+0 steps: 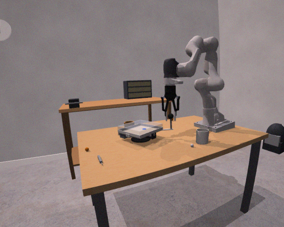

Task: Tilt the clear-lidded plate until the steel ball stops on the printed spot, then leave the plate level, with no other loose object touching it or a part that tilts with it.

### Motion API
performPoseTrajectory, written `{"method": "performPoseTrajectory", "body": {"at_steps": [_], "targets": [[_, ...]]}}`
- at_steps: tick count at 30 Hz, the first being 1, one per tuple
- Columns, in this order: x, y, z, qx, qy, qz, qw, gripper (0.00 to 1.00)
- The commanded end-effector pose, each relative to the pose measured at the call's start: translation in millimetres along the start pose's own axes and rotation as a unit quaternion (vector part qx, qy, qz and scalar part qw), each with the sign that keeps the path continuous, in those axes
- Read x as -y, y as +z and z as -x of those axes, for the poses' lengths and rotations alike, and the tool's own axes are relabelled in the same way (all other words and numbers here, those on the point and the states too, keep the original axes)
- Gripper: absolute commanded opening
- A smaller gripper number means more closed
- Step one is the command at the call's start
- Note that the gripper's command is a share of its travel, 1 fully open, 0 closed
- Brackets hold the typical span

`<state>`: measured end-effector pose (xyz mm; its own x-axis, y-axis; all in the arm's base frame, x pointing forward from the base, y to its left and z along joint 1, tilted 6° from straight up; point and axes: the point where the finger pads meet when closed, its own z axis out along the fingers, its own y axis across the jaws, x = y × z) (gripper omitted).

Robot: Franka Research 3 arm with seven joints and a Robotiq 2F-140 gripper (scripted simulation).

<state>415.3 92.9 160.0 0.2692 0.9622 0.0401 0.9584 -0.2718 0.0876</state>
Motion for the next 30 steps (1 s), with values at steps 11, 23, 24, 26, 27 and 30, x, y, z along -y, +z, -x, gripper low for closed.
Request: {"method": "performPoseTrajectory", "body": {"at_steps": [11, 23, 24, 26, 27, 30], "targets": [[-0.2, 1.0, -0.1, 0.0, -0.003, 0.0, 1.0, 0.36], [-0.2, 1.0, -0.1, 0.0, -0.003, 0.0, 1.0, 0.36], [-0.2, 1.0, -0.1, 0.0, -0.003, 0.0, 1.0, 0.36], [-0.2, 1.0, -0.1, 0.0, -0.003, 0.0, 1.0, 0.36], [-0.2, 1.0, -0.1, 0.0, -0.003, 0.0, 1.0, 0.36], [-0.2, 1.0, -0.1, 0.0, -0.003, 0.0, 1.0, 0.0]]}}
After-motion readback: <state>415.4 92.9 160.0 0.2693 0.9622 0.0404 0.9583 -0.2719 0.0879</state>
